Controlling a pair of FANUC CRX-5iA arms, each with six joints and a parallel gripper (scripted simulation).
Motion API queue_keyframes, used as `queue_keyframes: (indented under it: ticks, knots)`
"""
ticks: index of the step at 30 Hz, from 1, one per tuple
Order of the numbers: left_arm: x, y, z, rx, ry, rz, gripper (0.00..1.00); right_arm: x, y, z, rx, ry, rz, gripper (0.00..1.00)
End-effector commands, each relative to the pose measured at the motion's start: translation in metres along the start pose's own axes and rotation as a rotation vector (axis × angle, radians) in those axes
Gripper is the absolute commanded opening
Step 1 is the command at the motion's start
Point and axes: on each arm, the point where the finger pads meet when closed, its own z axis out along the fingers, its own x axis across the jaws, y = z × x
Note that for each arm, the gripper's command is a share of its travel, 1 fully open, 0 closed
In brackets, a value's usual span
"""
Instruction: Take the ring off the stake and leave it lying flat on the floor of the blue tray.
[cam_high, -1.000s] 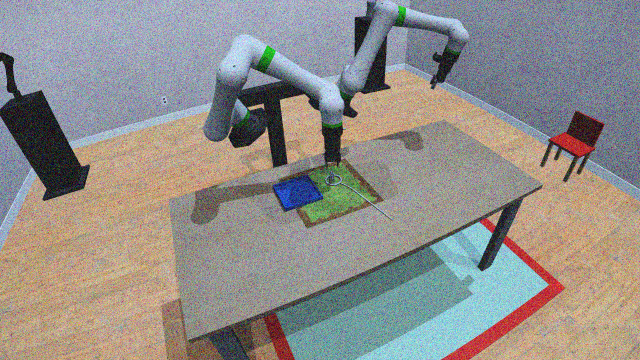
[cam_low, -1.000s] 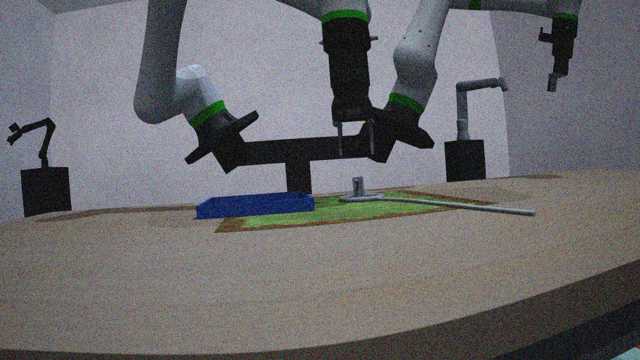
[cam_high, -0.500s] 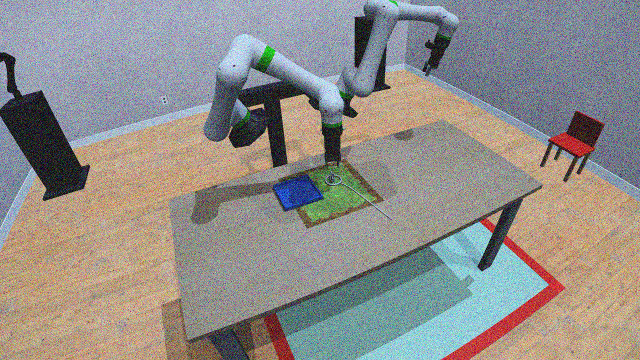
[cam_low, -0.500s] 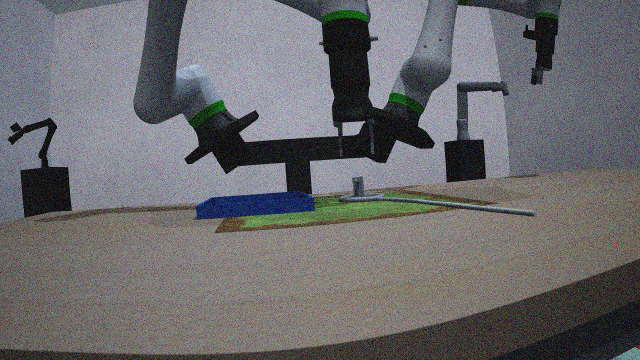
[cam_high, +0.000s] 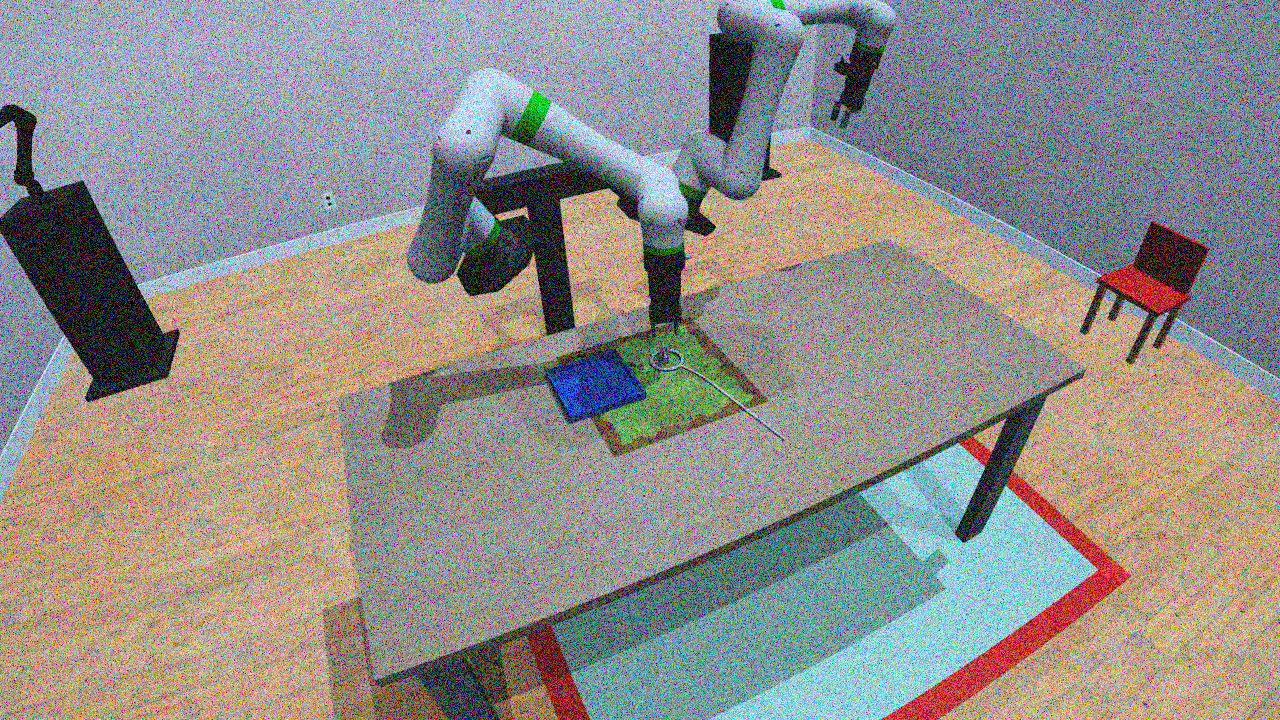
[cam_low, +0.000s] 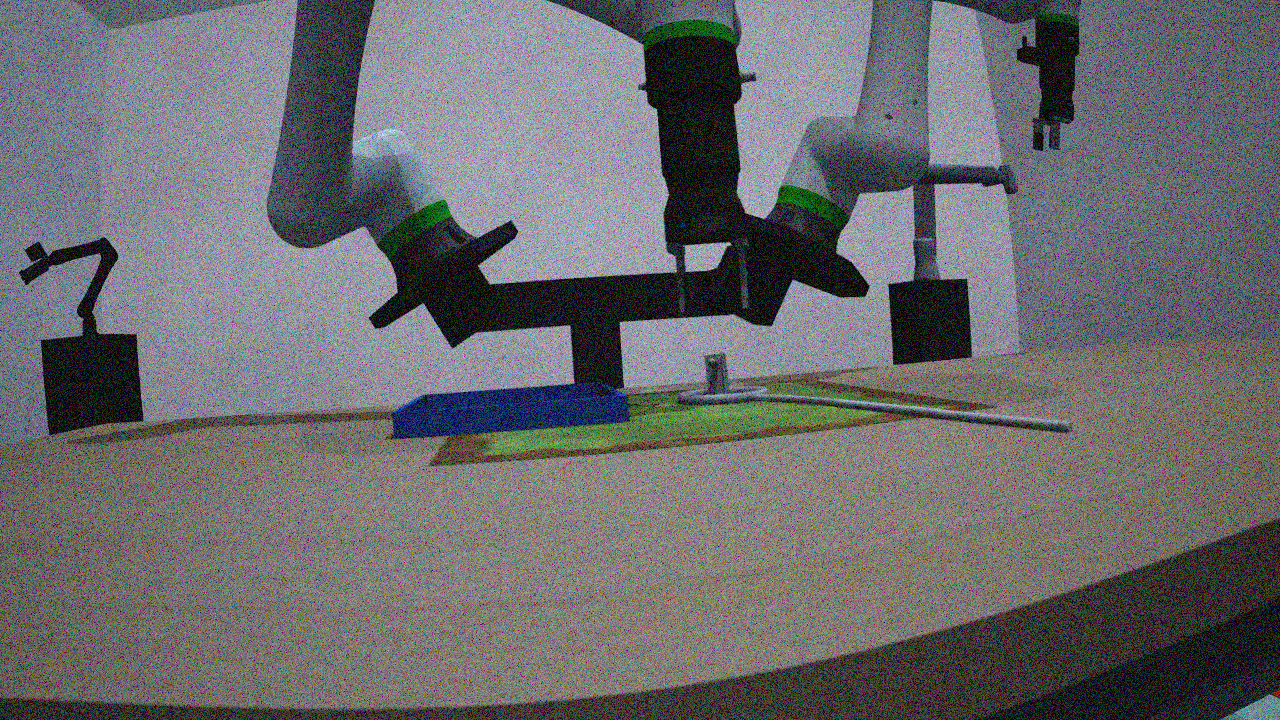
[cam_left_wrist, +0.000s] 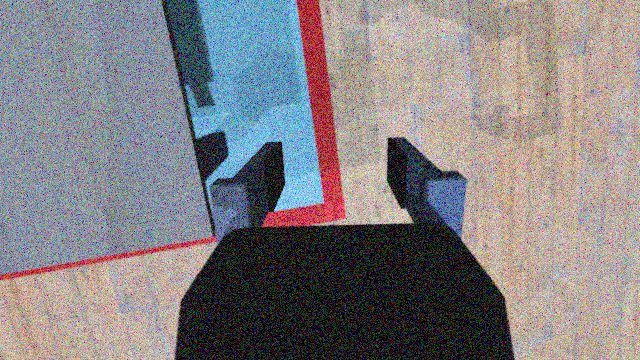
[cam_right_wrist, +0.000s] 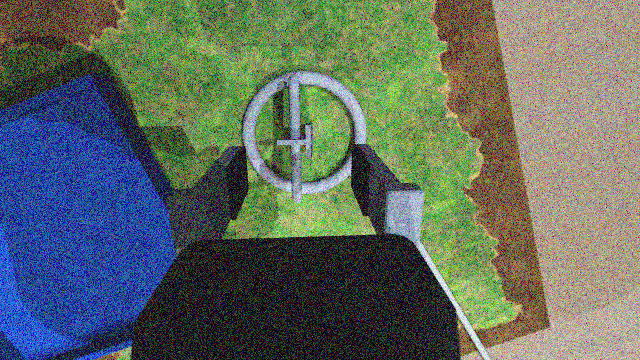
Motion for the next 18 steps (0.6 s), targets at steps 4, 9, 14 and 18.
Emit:
queue_keyframes:
  ticks: [4, 9, 14, 18]
  knots:
    - [0.023, -0.004, -0.014, -0.026, -0.006, -0.072, 1.00, 0.001, 0.000, -0.001, -0.001, 0.002, 0.000, 1.00]
    - [0.027, -0.005, -0.017, -0.031, -0.005, -0.085, 1.00, 0.001, 0.000, -0.001, -0.001, 0.002, 0.000, 1.00]
    - [0.028, -0.005, -0.017, -0.031, -0.004, -0.087, 1.00, 0.001, 0.000, -0.001, -0.001, 0.002, 0.000, 1.00]
    - [0.028, -0.005, -0.017, -0.031, -0.004, -0.087, 1.00, 0.001, 0.000, -0.001, -0.001, 0.002, 0.000, 0.00]
